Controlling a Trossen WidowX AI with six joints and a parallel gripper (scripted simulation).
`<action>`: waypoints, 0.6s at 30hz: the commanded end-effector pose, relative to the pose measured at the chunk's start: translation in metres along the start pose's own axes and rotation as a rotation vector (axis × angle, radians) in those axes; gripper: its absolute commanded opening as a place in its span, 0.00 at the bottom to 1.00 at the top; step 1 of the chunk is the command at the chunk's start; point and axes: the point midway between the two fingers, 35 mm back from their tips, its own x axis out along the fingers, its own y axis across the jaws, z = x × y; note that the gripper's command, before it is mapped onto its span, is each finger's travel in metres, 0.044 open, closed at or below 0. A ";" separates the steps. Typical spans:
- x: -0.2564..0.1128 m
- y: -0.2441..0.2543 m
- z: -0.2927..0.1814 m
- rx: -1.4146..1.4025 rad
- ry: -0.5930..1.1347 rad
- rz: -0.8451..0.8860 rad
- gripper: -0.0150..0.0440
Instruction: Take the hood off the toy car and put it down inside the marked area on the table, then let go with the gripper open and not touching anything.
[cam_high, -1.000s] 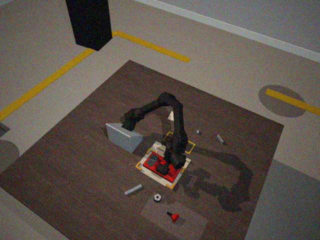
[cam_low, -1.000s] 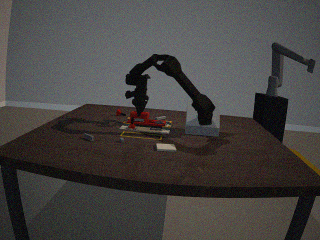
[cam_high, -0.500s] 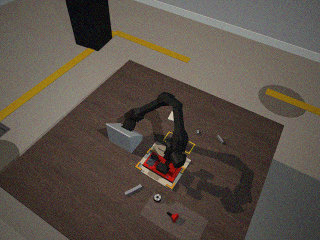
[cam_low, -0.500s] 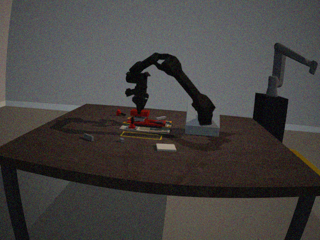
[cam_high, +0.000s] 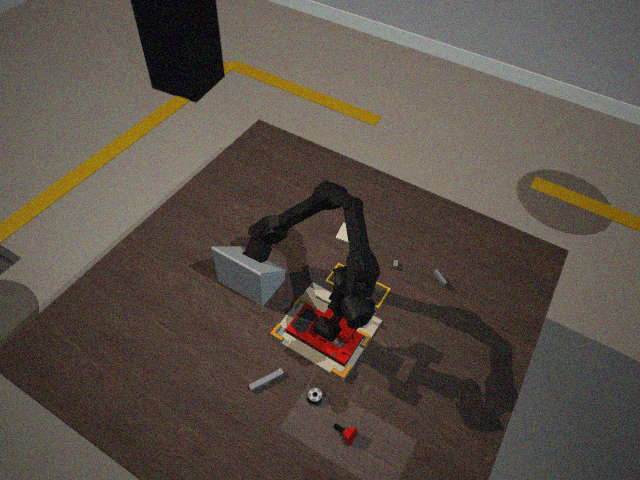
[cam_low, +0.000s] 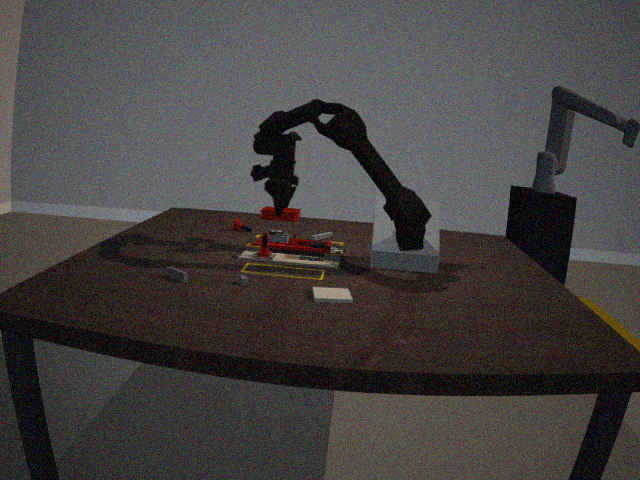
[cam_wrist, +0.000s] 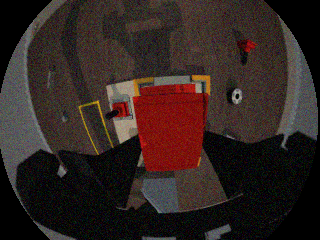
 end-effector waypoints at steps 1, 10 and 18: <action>-0.005 0.022 0.003 -0.008 -0.009 -0.005 0.25; -0.008 0.068 0.001 -0.007 -0.010 -0.010 0.25; -0.010 0.107 -0.005 -0.007 -0.010 -0.011 0.25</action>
